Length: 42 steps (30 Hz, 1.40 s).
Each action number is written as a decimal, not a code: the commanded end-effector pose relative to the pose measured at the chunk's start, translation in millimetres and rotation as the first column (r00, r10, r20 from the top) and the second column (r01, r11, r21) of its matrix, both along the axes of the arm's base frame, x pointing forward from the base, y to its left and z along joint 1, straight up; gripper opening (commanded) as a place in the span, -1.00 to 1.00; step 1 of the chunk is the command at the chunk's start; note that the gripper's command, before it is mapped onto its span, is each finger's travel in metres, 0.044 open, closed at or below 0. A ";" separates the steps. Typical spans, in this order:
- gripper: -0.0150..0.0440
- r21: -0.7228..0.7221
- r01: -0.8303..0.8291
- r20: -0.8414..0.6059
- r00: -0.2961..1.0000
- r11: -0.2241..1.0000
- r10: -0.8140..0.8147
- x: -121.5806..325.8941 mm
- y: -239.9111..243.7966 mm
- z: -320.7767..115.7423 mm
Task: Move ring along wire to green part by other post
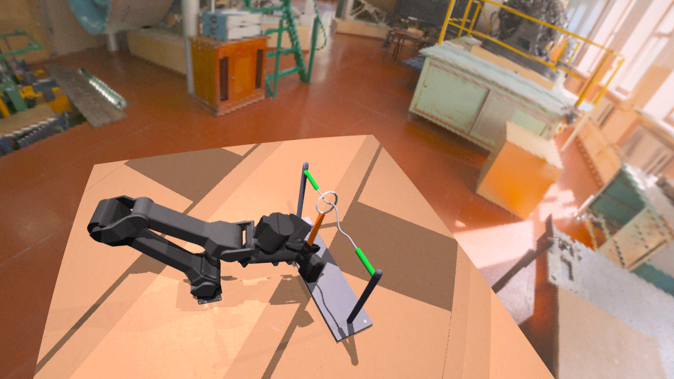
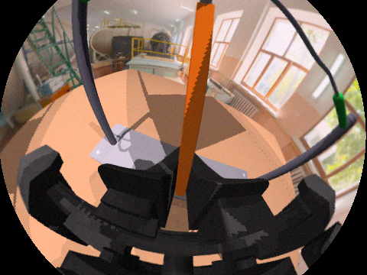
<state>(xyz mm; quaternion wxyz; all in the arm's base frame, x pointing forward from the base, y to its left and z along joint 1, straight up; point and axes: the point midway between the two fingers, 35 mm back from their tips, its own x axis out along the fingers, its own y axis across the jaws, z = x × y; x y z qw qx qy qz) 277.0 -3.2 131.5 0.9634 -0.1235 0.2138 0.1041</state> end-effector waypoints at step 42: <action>-1.00 0.217 0.118 -0.009 0.993 0.969 -0.119 -10.6 76.0 -1.5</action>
